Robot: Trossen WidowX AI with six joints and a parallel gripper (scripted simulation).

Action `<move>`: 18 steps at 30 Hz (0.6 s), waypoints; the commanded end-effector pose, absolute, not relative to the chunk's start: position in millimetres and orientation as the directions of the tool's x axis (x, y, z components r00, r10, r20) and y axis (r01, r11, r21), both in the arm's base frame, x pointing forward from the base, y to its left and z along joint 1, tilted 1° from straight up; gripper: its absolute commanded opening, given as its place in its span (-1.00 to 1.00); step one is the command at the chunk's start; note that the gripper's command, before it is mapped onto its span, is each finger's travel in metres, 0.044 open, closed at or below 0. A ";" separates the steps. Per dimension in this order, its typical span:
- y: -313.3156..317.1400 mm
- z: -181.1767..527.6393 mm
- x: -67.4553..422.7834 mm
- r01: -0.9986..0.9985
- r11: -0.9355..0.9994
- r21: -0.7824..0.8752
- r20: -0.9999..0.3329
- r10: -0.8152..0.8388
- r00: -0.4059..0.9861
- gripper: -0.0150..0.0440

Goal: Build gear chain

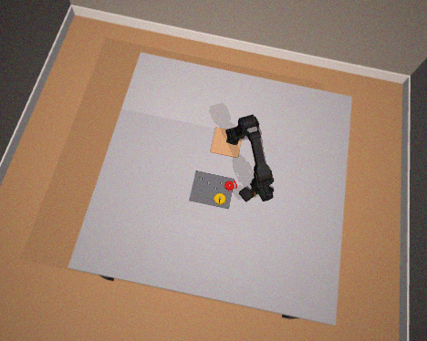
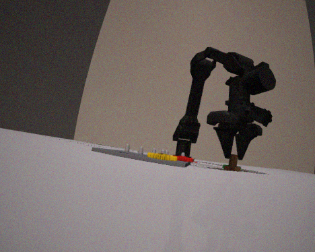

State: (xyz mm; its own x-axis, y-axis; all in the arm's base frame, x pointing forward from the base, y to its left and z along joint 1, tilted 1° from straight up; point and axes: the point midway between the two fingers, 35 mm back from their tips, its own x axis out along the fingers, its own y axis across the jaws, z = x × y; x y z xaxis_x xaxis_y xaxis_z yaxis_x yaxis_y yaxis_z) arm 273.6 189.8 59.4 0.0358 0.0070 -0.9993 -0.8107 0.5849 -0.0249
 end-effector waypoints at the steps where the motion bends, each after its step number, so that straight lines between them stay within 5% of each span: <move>1: 189.0 58.8 273.9 -0.813 0.581 -0.029 -0.999 0.002 0.038 0.20; 6: 189.0 58.8 273.9 -0.813 0.581 -0.029 -0.999 0.002 0.038 -0.25; 18: 189.0 58.8 273.9 -0.813 0.581 -0.029 -0.999 0.002 0.038 -0.49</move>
